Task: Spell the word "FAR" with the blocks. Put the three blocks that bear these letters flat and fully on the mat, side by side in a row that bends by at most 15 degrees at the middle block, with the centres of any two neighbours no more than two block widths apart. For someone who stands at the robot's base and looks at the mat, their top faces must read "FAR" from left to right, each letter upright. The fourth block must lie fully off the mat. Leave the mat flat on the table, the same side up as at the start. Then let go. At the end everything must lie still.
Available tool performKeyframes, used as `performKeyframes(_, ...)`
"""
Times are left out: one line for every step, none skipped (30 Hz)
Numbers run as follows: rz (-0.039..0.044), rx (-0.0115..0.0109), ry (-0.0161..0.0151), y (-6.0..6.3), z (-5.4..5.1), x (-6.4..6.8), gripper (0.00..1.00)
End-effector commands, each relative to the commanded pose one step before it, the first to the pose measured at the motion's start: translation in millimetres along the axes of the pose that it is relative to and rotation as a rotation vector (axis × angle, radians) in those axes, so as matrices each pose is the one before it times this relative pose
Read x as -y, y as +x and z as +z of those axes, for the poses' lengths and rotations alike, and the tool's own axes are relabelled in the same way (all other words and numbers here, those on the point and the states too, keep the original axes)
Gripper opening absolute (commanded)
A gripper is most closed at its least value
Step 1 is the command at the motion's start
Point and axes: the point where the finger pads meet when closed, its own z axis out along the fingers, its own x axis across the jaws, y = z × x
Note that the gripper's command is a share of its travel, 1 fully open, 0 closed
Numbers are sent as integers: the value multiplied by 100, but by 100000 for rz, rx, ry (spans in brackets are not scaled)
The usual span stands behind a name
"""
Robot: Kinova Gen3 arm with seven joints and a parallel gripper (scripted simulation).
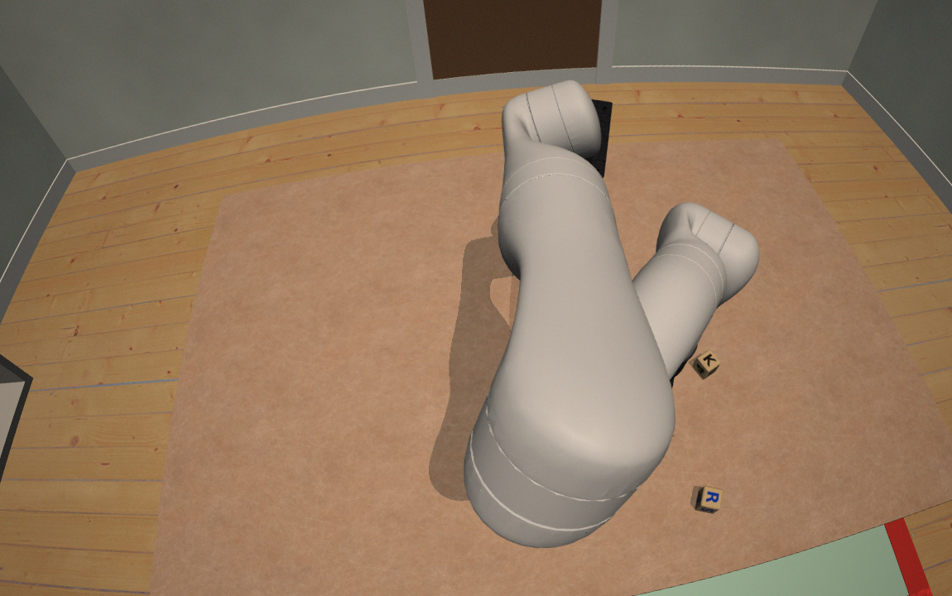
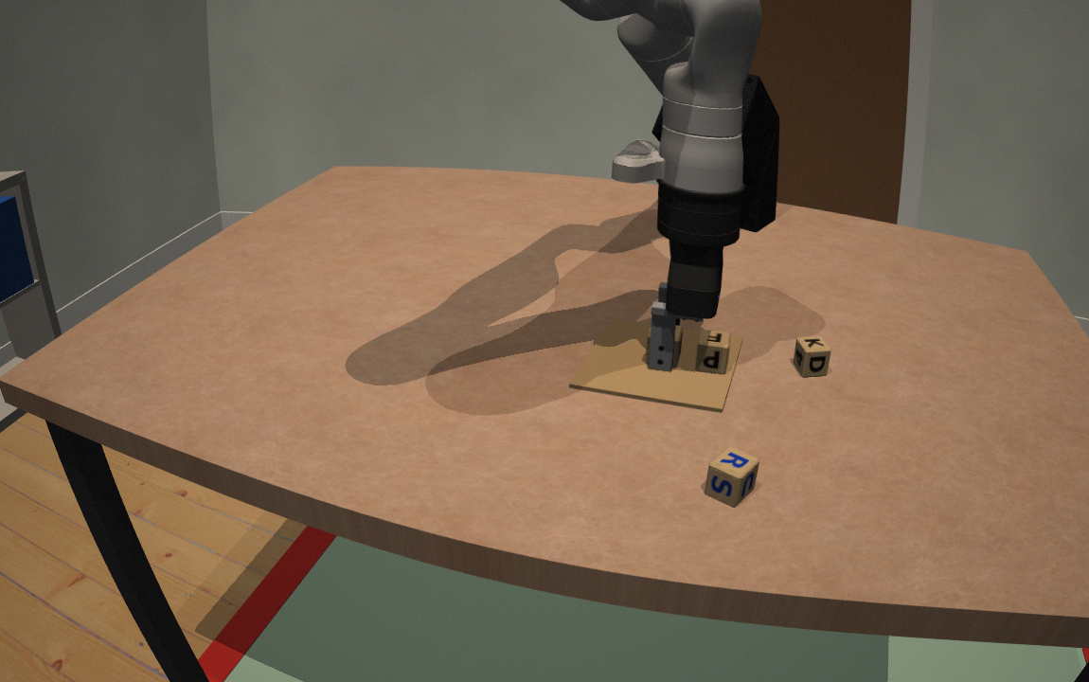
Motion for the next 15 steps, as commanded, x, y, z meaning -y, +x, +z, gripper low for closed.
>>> performKeyframes(-6,107,-49,-34,-30,-17,57)
performKeyframes(0,0,0,0,0,0,57)
performKeyframes(0,0,0,0,0,0,57)
performKeyframes(0,0,0,0,0,0,57)
performKeyframes(0,0,0,0,0,0,57)
performKeyframes(0,0,0,0,0,0,57)
performKeyframes(0,0,0,0,0,0,57)
performKeyframes(0,0,0,0,0,0,57)
performKeyframes(0,0,0,0,0,0,57)
performKeyframes(0,0,0,0,0,0,57)
performKeyframes(0,0,0,0,0,0,57)
performKeyframes(0,0,0,0,0,0,57)
performKeyframes(0,0,0,0,0,0,63)
performKeyframes(0,0,0,0,0,0,63)
performKeyframes(0,0,0,0,0,0,63)
